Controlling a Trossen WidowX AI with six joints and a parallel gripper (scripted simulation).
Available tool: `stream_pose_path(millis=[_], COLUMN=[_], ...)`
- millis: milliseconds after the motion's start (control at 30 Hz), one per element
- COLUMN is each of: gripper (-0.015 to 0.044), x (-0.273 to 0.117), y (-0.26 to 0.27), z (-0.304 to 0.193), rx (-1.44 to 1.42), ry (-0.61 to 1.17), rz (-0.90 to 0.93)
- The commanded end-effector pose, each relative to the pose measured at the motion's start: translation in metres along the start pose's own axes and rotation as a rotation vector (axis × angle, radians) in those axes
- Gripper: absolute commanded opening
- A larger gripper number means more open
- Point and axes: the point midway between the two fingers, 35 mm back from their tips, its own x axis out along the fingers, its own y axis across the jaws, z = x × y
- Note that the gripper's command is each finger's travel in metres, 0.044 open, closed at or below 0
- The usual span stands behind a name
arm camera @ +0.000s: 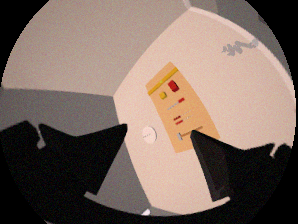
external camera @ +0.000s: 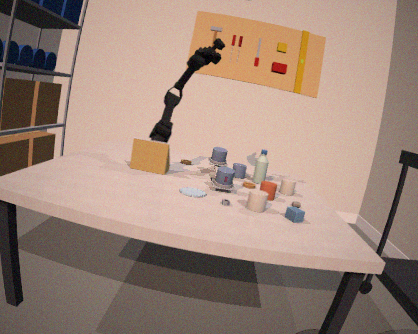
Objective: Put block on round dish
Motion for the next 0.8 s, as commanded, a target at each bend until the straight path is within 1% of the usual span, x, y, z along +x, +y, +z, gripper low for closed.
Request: stream_pose_path(millis=[0,33,367,767], gripper=[0.0426,0.0440,0.0440,0.0440], x=[0.000,-0.001,-0.027,-0.077], y=[0.001,0.005,0.078,0.154], z=[0.000,0.001,0.024,0.064], rx=[0.003,0.014,0.222,0.488], ry=[-0.001,-0.003,-0.040,-0.070], rz=[0.004,0.017,0.268,0.568])
